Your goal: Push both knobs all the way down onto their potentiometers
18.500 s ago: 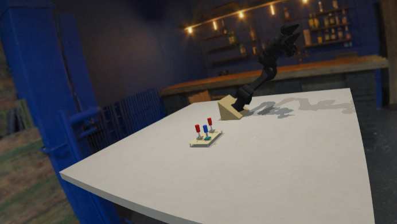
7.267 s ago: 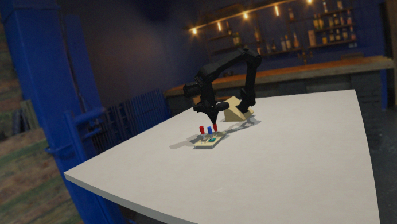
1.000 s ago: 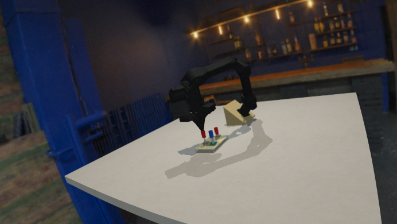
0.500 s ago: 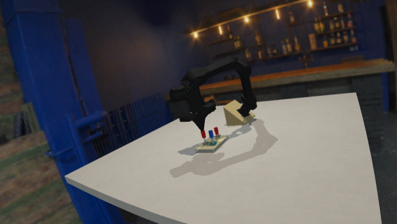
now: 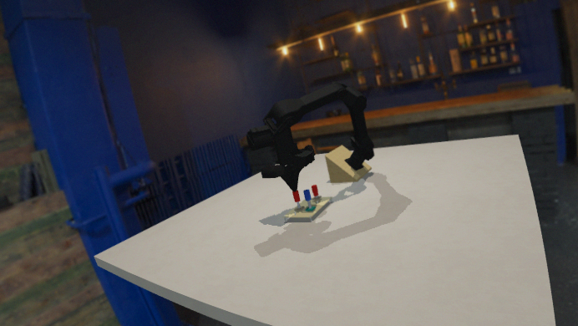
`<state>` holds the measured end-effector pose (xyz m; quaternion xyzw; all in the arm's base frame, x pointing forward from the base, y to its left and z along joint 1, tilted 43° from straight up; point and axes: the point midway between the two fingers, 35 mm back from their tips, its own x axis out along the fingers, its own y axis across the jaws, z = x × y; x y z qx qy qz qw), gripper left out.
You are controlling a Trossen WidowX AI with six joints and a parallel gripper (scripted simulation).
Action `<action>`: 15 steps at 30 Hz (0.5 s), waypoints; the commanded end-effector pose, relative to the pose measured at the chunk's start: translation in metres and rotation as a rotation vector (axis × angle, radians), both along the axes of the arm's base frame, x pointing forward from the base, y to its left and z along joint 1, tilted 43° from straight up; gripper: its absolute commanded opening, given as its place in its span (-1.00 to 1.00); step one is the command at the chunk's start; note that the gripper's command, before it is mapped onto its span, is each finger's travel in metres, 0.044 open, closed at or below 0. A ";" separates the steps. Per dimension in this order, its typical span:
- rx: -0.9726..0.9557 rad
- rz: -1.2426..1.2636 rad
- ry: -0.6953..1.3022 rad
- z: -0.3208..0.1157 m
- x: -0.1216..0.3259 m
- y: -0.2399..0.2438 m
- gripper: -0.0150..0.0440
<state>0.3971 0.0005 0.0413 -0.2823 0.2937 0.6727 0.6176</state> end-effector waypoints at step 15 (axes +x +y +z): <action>0.000 0.016 0.000 -0.009 0.000 0.013 -0.49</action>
